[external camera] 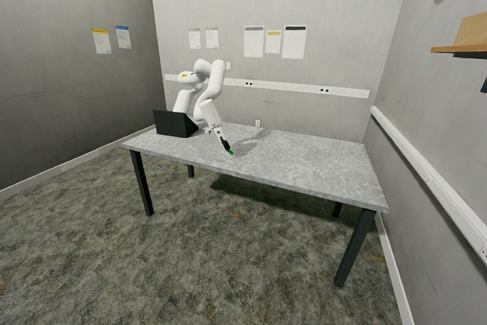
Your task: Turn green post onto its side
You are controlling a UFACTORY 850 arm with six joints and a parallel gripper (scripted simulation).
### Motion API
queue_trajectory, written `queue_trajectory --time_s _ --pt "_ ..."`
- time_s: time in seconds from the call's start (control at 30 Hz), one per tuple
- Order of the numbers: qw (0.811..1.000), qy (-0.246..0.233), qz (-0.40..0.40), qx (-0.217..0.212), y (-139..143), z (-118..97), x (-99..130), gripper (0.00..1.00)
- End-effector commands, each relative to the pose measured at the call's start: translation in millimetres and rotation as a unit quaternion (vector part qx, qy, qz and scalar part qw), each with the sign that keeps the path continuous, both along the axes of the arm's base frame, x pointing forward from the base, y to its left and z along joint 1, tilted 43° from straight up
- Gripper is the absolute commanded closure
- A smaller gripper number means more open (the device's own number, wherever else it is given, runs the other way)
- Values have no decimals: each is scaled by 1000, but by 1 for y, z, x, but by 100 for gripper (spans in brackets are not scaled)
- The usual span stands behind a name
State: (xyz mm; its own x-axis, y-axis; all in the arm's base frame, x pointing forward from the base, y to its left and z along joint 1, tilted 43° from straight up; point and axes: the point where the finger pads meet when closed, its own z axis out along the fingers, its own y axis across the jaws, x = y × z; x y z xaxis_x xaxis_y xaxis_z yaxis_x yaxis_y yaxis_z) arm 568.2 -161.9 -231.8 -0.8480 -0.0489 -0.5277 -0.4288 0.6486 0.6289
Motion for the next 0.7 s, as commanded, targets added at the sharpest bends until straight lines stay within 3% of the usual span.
queue_trajectory --time_s 0.0,0.2,0.67 --pt "1000 -18 -16 15 1 0 -1 85" --pt "991 -85 -83 55 -1 -2 -3 85" --pt "987 -103 -99 70 1 -6 -8 85"
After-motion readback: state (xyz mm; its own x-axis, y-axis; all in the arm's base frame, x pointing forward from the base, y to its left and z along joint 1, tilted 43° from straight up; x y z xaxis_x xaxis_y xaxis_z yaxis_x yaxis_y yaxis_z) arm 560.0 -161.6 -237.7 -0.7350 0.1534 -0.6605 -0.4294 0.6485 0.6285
